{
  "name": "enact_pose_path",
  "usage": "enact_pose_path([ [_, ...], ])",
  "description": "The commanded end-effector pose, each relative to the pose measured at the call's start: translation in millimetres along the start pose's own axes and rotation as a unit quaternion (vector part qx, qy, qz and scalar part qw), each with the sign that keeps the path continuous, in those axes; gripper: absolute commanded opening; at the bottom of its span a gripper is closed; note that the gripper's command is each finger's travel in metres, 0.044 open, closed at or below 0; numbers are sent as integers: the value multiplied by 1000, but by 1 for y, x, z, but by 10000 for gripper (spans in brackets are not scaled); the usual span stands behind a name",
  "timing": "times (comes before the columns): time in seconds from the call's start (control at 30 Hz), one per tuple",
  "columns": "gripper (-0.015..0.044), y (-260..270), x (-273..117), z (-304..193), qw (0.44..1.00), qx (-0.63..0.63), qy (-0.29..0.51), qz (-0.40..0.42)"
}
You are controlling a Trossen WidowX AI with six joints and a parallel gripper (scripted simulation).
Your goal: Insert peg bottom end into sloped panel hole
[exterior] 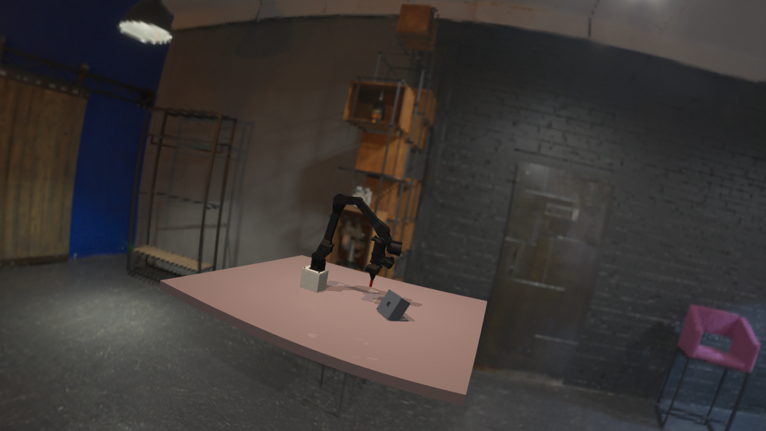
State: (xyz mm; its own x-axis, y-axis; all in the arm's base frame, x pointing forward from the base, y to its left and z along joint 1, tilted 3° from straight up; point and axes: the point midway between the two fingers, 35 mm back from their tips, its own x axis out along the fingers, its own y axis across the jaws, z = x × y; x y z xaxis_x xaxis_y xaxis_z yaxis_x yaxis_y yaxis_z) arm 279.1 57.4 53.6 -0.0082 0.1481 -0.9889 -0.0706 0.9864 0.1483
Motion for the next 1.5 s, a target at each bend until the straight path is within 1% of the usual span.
enact_pose_path([
  [0.0, 0, -4, 1, 3, 1000, 28, 0, 12],
  [0.73, 0, -22, 2, 11, 988, 143, 3, 59],
  [1.47, 0, -42, 1, 18, 961, 254, 6, 107],
])
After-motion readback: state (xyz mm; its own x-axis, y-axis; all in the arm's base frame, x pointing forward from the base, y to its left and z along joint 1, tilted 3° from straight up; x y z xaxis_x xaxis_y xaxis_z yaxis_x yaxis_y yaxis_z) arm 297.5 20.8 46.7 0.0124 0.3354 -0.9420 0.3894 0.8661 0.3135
